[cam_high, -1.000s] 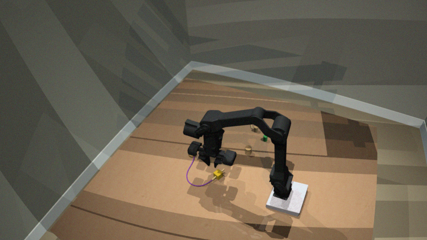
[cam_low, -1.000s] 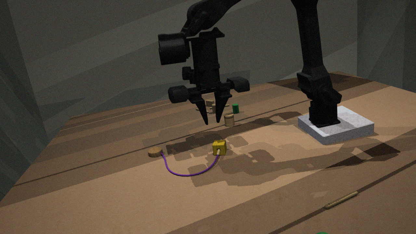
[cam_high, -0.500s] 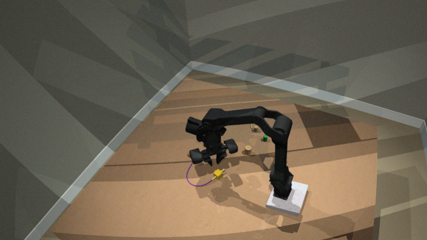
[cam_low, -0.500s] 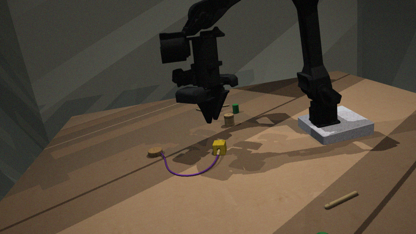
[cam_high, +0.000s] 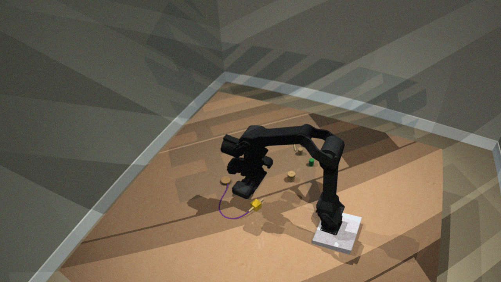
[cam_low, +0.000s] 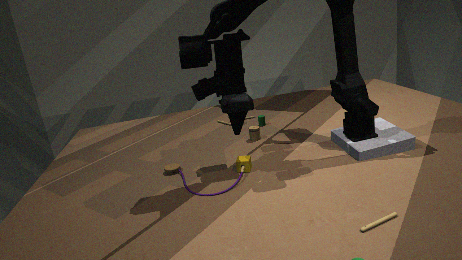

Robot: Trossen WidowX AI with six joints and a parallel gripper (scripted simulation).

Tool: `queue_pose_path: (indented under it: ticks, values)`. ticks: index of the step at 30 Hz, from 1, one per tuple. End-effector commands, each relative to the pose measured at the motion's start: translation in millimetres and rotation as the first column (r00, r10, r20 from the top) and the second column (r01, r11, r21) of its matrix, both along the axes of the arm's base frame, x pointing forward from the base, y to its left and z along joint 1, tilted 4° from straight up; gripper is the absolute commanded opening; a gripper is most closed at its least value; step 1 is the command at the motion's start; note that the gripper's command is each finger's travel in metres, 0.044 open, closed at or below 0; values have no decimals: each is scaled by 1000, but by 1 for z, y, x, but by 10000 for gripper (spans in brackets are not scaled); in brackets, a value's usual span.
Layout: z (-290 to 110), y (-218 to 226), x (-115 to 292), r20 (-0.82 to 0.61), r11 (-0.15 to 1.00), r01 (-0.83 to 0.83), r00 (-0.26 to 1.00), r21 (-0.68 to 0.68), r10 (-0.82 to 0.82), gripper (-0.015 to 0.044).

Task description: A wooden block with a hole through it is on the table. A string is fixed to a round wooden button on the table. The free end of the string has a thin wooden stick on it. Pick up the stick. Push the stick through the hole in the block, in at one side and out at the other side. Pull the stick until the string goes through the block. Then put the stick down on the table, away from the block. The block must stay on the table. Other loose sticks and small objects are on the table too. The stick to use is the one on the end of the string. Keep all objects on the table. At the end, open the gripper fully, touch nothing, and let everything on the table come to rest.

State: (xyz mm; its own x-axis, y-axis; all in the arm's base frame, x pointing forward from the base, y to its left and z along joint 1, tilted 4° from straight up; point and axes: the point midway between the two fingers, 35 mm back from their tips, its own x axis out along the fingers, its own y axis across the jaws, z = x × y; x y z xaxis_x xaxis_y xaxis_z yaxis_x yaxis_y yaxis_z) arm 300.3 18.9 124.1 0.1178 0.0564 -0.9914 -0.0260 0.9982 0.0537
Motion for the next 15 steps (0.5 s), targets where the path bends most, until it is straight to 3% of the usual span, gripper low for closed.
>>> queue_pose_path:
  ticks: [1,11,15]
  values:
    - [-6,-18,-10,-21,706,-703,710,-86,704,121]
    - [-7,-24,-13,-49,304,-945,312,-123,949,121]
    - [-7,-24,-13,-51,278,-953,286,-125,957,121]
